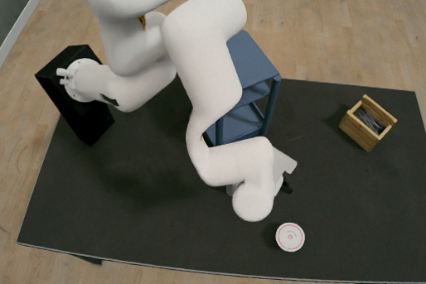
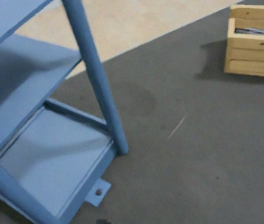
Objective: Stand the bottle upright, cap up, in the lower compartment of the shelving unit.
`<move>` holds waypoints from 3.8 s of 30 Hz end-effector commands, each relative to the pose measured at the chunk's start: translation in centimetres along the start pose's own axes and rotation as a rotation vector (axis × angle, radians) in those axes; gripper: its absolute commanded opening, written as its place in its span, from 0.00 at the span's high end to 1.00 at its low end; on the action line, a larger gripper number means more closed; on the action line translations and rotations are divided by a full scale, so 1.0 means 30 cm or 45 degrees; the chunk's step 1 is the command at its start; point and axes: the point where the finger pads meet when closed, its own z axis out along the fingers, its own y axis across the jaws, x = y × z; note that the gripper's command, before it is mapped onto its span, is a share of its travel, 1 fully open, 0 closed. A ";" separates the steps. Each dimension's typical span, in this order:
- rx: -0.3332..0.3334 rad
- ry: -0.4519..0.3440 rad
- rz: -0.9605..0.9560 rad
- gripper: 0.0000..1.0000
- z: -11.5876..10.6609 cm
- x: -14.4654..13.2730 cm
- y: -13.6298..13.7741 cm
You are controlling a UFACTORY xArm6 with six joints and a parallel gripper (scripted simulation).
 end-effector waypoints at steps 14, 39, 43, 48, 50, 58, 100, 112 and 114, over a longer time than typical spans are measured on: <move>0.053 -0.202 -0.281 0.00 0.038 -0.018 -0.056; 0.117 -0.412 -0.597 0.00 0.082 -0.040 -0.118; 0.127 -0.444 -0.645 0.00 0.088 -0.043 -0.128; 0.132 -0.466 -0.681 0.00 0.093 -0.045 -0.134; 0.135 -0.480 -0.706 0.00 0.097 -0.045 -0.138; 0.152 -0.540 -0.806 0.00 0.107 -0.053 -0.154; 0.217 -0.741 -1.099 0.00 0.149 -0.074 -0.217; 0.229 -0.787 -1.172 0.00 0.159 -0.077 -0.231; 0.230 -0.790 -1.177 0.00 0.160 -0.077 -0.232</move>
